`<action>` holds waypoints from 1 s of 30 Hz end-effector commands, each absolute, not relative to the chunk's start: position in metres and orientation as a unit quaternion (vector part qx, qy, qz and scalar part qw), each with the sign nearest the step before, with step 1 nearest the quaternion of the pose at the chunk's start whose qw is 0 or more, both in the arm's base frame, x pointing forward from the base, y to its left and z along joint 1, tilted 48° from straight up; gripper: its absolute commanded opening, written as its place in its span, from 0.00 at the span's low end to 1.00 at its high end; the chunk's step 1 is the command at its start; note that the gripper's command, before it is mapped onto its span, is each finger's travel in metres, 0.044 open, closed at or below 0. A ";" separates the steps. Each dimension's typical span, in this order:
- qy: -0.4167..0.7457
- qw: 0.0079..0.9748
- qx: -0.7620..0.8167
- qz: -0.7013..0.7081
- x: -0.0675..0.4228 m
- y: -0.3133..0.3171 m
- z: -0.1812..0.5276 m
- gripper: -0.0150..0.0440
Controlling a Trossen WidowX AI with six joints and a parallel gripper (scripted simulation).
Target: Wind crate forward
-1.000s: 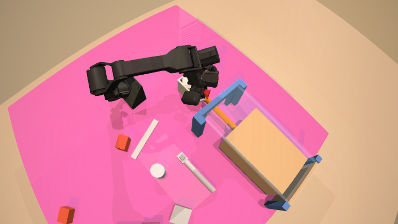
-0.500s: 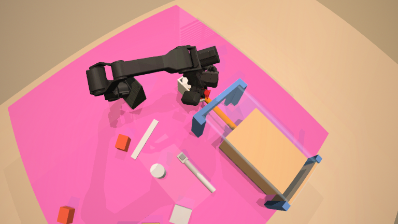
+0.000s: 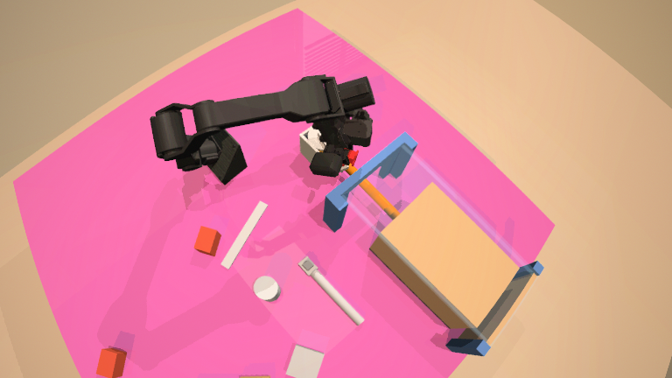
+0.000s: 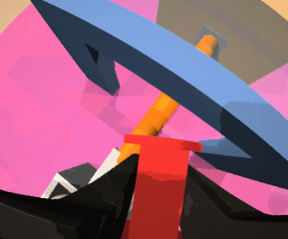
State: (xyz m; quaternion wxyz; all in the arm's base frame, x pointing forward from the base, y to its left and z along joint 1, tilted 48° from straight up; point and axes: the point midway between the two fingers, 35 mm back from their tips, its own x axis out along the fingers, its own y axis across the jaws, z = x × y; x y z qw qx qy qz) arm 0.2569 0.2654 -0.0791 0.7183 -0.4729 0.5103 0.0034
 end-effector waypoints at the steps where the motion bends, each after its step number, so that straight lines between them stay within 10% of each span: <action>1: 0.510 0.720 -0.471 0.004 0.259 0.271 -0.086 0.25; 30: 0.509 0.721 -0.469 0.005 0.254 0.301 -0.118 0.25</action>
